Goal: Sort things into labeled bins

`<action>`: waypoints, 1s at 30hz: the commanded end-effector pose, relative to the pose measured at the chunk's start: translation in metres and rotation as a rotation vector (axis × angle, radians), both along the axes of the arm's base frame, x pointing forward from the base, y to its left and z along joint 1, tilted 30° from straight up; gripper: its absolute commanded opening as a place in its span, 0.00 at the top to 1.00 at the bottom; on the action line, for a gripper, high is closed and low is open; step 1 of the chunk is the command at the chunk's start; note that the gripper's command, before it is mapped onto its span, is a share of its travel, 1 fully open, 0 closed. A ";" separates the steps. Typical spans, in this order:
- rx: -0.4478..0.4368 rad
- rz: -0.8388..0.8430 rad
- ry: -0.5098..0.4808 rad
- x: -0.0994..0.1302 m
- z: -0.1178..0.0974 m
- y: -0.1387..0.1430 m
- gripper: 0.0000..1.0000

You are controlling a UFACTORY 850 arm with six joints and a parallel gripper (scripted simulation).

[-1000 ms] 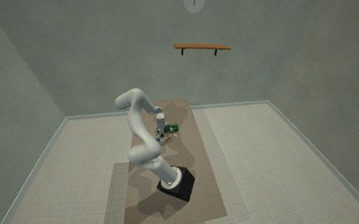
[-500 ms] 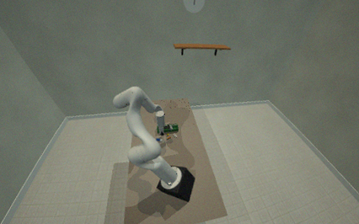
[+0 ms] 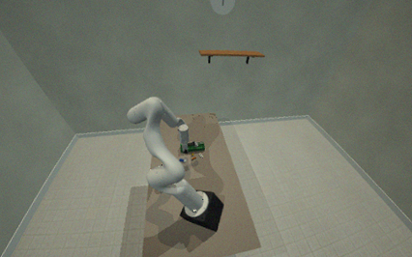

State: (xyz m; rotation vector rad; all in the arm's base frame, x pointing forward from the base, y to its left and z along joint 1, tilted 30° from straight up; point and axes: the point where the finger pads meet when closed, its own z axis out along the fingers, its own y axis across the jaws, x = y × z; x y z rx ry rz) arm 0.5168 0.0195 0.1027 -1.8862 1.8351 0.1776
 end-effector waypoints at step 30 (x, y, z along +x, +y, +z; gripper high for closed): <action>0.010 -0.036 0.017 0.063 -0.003 -0.059 1.00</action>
